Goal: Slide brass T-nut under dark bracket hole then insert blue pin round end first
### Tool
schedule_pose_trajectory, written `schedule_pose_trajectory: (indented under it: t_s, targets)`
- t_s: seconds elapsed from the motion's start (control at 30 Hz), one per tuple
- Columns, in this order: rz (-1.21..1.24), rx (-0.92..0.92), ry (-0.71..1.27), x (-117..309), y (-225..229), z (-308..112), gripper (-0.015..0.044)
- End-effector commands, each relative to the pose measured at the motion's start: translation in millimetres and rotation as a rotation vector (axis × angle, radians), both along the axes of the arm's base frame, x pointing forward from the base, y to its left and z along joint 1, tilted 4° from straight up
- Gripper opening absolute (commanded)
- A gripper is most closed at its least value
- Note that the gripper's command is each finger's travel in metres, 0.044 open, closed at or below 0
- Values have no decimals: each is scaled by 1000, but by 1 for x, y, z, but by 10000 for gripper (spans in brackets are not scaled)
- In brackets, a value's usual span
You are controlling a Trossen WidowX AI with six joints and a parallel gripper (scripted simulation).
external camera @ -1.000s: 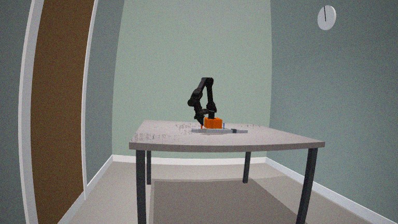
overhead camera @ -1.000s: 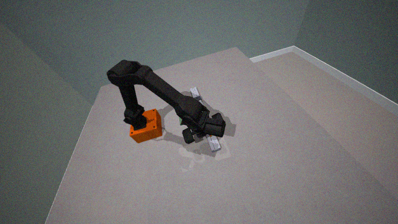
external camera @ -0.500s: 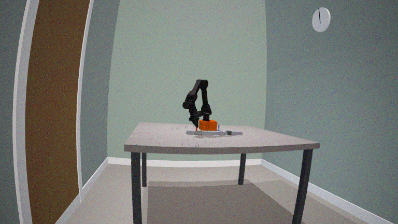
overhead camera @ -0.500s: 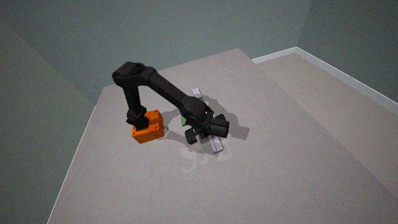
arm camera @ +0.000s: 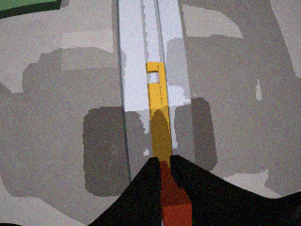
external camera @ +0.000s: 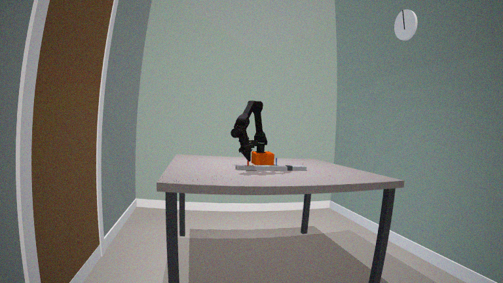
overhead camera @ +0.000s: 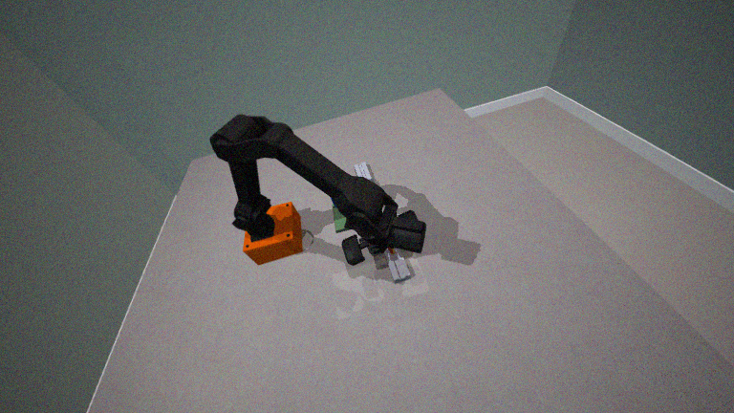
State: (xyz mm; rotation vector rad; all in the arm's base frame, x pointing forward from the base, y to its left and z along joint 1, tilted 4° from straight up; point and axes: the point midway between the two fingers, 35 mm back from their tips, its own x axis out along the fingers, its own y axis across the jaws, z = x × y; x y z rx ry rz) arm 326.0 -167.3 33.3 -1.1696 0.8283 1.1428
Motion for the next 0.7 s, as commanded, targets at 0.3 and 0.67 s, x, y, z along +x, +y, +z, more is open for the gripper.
schedule_pose_trajectory:
  t_s: [0.3, 0.67]
  targets:
    - [-7, 0, 30, 2, 0, 1, -150]
    - [-8, 0, 53, 3, 0, 1, -150]
